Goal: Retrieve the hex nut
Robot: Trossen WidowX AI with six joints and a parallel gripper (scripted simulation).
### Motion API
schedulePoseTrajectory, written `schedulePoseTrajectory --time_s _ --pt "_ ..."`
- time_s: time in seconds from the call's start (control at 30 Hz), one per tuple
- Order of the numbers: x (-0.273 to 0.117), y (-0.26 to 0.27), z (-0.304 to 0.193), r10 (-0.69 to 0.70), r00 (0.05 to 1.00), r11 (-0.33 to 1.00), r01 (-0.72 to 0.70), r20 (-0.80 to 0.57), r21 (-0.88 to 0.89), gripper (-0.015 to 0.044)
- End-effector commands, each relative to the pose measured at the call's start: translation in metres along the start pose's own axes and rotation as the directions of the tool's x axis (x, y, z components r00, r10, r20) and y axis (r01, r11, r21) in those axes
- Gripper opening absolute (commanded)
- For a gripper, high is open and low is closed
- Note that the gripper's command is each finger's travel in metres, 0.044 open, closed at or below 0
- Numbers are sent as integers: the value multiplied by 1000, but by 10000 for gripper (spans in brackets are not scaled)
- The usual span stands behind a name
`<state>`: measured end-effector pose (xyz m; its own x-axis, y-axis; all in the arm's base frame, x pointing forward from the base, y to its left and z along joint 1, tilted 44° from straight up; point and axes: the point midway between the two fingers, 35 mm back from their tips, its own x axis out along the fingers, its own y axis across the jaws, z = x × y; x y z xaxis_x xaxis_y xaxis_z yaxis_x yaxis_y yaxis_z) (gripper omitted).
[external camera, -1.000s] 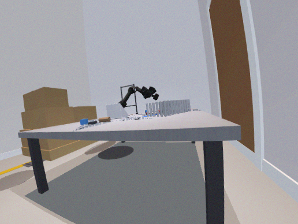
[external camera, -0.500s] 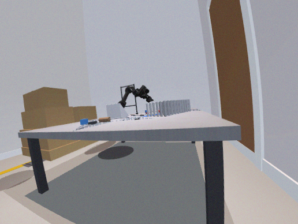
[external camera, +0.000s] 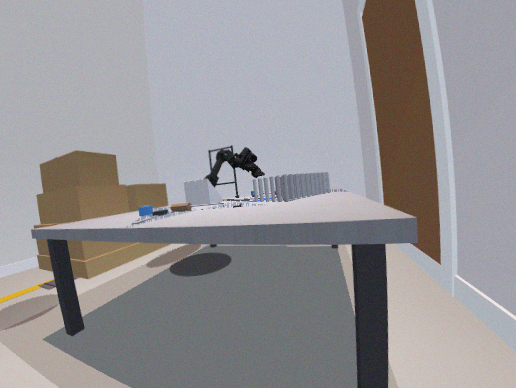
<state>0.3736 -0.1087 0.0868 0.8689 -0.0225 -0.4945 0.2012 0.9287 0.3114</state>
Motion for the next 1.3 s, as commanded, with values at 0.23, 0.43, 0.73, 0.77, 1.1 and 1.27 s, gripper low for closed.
schedulePoseTrajectory --time_s 0.23,0.43,0.73,0.77,1.1,1.27 --pt "0 0 -1 4 1000 1000 -4 0 -4 440" --pt "0 0 -1 4 1000 1000 -4 0 -4 440" --pt "4 -26 -6 -43 998 991 50 -55 120 440" --pt "6 -44 -11 -71 993 975 89 -93 204 440" --pt "-18 -202 -79 -164 884 337 468 -439 817 440" --pt "-51 -257 -124 -89 832 -173 528 -547 832 440"
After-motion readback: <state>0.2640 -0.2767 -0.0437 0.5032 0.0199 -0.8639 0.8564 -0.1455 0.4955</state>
